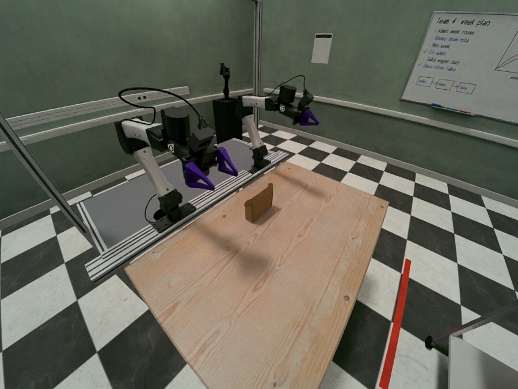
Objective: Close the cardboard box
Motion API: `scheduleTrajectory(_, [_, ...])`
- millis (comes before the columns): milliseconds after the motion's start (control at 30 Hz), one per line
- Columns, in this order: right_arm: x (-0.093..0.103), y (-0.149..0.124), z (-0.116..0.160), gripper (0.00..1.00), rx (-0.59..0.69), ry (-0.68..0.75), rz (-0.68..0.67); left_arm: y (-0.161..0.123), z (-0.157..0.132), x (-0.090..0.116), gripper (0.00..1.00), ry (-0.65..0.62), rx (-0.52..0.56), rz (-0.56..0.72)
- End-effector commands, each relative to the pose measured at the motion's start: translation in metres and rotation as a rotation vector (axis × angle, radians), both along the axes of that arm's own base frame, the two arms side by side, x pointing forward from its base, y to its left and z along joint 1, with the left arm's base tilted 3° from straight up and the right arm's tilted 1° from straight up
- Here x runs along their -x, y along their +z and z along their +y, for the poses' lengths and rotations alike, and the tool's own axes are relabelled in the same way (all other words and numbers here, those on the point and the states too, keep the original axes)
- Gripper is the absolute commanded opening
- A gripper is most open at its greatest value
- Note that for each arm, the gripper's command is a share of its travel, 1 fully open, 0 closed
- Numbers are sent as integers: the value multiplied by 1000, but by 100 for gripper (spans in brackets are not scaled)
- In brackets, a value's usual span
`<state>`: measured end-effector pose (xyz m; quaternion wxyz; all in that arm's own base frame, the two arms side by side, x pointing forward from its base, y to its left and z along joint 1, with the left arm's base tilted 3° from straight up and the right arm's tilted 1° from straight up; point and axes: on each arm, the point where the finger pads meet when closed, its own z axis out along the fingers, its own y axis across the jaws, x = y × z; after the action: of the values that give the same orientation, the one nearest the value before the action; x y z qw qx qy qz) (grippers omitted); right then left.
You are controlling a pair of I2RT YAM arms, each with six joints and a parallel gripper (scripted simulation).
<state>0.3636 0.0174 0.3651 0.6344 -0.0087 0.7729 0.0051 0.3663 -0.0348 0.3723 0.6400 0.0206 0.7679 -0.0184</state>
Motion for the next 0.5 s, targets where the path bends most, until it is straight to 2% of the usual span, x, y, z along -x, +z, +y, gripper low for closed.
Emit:
scheduleTrajectory(0, [11, -26, 3, 80, -7, -26, 178, -29, -1, 9, 1, 51, 5, 193])
scheduleTrajectory(133, [22, -49, 10, 80, -5, -27, 307, -50, -13, 19, 1, 48, 4, 323])
scheduleTrajectory(200, [22, -49, 10, 80, -5, -27, 307, -50, -13, 19, 1, 48, 4, 323])
scheduleTrajectory(467, [42, -96, 25, 80, -1, -29, 575, -95, -38, 36, 1, 42, 0, 591])
